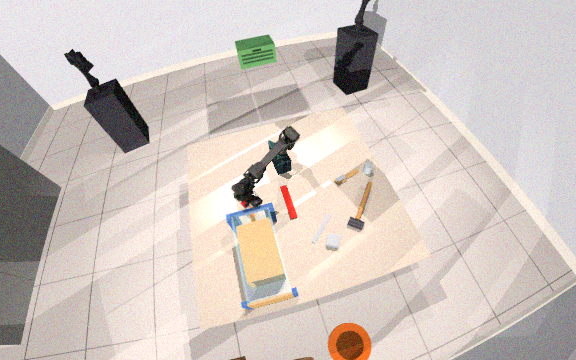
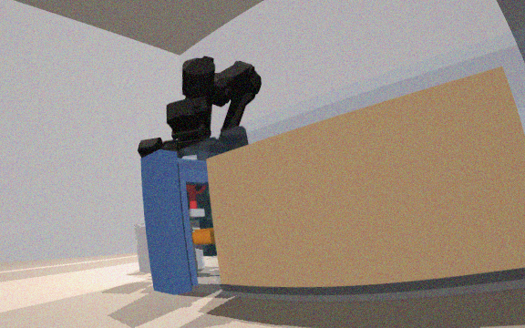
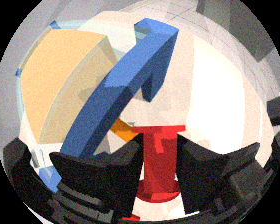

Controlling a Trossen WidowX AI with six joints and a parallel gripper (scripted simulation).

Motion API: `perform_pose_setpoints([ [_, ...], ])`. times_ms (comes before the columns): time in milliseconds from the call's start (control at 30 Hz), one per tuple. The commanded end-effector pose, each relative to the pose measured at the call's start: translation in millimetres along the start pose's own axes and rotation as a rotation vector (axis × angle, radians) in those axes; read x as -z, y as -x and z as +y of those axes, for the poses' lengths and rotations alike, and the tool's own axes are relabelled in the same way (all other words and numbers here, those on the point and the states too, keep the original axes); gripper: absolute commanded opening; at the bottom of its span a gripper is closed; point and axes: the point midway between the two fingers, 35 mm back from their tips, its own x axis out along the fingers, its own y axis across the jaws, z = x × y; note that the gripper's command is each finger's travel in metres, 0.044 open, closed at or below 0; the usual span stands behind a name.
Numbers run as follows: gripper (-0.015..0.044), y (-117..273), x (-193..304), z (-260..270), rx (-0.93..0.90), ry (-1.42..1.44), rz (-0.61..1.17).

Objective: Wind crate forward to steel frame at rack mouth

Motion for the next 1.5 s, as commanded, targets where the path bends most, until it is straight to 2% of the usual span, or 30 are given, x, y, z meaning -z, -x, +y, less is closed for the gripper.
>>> perform_pose_setpoints([
  [0, 0.0, 5, 16, 9, -0.019, -0.006, 0.035],
  [1467, 0.0, 35, 76, 22, -0.018, -0.008, 0.039],
])
